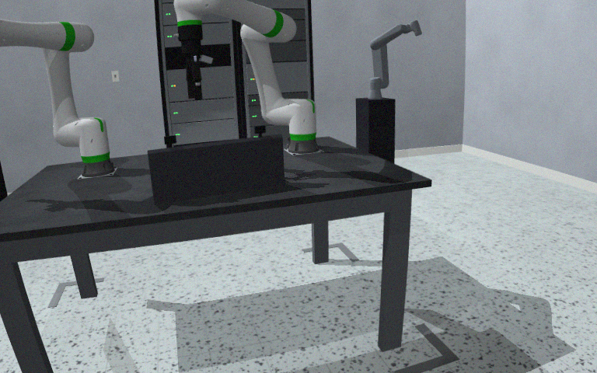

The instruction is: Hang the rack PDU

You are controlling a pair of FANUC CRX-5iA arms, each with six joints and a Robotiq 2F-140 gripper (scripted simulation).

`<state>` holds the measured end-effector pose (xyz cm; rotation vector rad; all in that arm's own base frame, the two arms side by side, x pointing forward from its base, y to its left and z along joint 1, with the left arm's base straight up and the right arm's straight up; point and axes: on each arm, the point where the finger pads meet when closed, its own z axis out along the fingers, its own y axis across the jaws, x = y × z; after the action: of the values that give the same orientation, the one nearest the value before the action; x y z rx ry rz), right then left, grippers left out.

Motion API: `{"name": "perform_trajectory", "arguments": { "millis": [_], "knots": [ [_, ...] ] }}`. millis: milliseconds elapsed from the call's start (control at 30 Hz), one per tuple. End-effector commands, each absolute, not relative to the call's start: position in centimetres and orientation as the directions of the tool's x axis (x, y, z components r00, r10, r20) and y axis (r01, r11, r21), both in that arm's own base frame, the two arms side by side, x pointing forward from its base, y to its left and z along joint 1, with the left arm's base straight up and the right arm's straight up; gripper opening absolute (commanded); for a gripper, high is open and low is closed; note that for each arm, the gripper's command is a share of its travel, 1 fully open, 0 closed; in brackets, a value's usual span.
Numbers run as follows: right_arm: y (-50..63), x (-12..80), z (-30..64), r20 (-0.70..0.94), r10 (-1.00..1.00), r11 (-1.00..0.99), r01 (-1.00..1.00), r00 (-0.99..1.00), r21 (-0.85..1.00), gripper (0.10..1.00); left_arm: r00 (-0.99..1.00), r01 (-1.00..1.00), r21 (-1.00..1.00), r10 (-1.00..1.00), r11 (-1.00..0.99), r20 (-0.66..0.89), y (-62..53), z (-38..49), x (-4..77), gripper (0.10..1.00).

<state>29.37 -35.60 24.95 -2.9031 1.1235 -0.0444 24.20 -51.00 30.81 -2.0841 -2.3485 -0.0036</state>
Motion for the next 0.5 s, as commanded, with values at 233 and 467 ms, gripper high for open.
{"name": "perform_trajectory", "arguments": {
  "millis": [233,467],
  "knots": [
    [-45.3,16.8,26.1,0.006,-0.908,-0.419,-0.908,0.419,-0.022,1.0,-0.119,0.993,0.001,0.993,0.119,0.0,-51.0,30.9,24.2,1.0],
    [-47.8,10.6,26.5,0.003,-0.965,-0.262,-0.965,0.262,-0.013,1.0,-0.119,0.993,0.001,0.993,0.119,0.0,-51.0,30.9,24.2,1.0]
  ]
}}
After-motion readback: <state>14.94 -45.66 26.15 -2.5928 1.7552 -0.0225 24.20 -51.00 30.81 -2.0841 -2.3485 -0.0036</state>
